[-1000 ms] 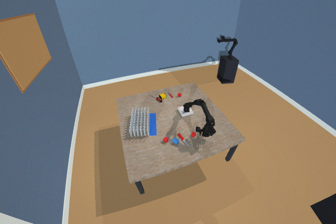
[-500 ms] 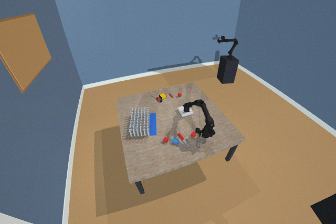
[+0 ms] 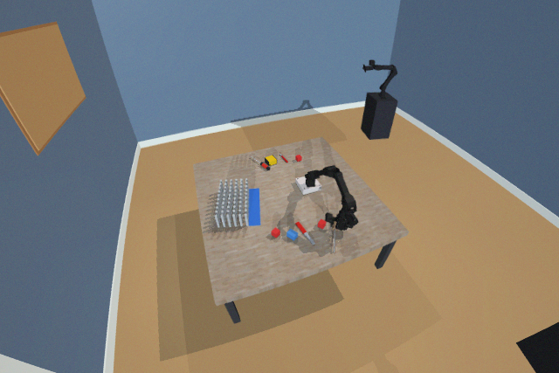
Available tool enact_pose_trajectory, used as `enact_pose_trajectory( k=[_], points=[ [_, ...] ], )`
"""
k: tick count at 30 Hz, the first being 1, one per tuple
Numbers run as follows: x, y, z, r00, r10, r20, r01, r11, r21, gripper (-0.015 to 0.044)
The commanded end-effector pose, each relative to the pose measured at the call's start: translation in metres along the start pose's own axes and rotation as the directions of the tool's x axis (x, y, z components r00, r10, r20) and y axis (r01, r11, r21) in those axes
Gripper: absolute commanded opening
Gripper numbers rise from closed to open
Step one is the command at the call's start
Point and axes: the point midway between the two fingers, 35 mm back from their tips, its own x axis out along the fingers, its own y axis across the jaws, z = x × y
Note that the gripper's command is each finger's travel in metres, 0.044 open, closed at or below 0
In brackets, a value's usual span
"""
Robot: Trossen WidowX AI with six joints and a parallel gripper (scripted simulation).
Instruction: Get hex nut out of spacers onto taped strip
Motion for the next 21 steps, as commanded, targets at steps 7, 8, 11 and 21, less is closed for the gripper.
enact_pose_trajectory(
  k=[7, 8, 11, 21],
  points=[
    [-0.011, -0.002, 0.001, 1.0, 0.0, 0.0, 0.0, 1.0, 0.0, 0.044],
    [-0.025, -0.005, 0.002, 1.0, 0.0, 0.0, 0.0, 1.0, 0.0, 0.044],
    [-0.065, -0.016, 0.0, 1.0, 0.0, 0.0, 0.0, 1.0, 0.0, 0.044],
    [-0.068, -0.017, 0.0, 1.0, 0.0, 0.0, 0.0, 1.0, 0.0, 0.044]
  ],
)
